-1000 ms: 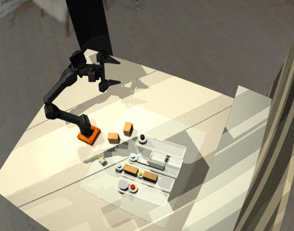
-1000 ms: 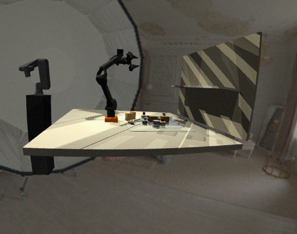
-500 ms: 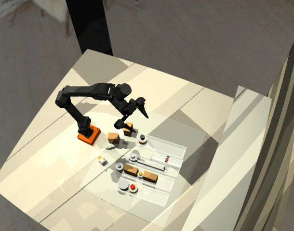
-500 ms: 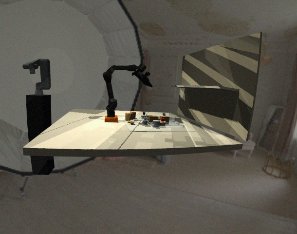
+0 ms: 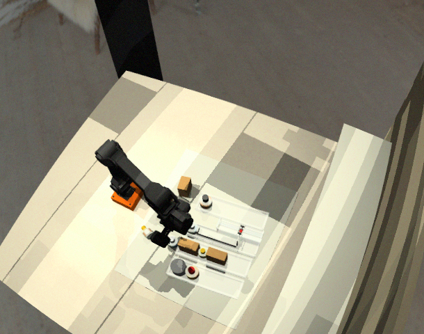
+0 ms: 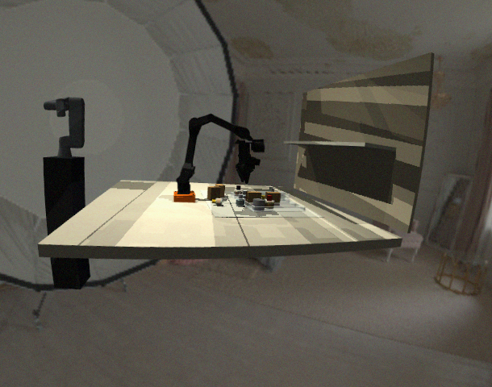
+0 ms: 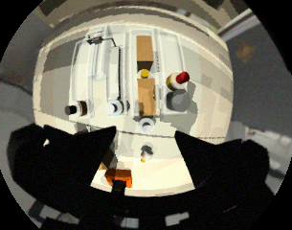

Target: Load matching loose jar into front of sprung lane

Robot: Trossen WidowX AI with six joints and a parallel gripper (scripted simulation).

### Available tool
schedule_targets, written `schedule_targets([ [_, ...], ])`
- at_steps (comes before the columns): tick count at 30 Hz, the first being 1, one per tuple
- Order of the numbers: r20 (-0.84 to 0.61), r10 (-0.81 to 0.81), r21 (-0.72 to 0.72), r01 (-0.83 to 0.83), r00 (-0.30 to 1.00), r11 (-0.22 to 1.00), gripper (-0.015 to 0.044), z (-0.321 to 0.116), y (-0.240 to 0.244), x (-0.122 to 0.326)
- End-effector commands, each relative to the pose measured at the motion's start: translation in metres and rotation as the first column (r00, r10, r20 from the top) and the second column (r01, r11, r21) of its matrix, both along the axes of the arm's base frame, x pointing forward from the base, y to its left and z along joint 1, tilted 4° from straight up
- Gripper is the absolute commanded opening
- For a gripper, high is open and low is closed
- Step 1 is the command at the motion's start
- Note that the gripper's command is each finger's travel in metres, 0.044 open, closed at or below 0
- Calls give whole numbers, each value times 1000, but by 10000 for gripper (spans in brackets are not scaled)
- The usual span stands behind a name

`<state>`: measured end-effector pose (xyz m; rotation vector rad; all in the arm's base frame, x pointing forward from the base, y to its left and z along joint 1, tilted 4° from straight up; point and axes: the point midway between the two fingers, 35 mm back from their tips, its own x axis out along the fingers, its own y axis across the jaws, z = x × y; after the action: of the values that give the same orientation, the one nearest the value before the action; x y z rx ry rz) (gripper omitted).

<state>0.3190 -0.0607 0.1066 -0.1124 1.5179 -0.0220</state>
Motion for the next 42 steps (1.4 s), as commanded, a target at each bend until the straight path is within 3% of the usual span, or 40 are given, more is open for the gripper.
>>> schedule_targets([
  [1,-90,39,57,-34,995,998,440,-15,-11,-14],
  [42,-95,40,59,-35,995,998,440,-93,-16,-19],
])
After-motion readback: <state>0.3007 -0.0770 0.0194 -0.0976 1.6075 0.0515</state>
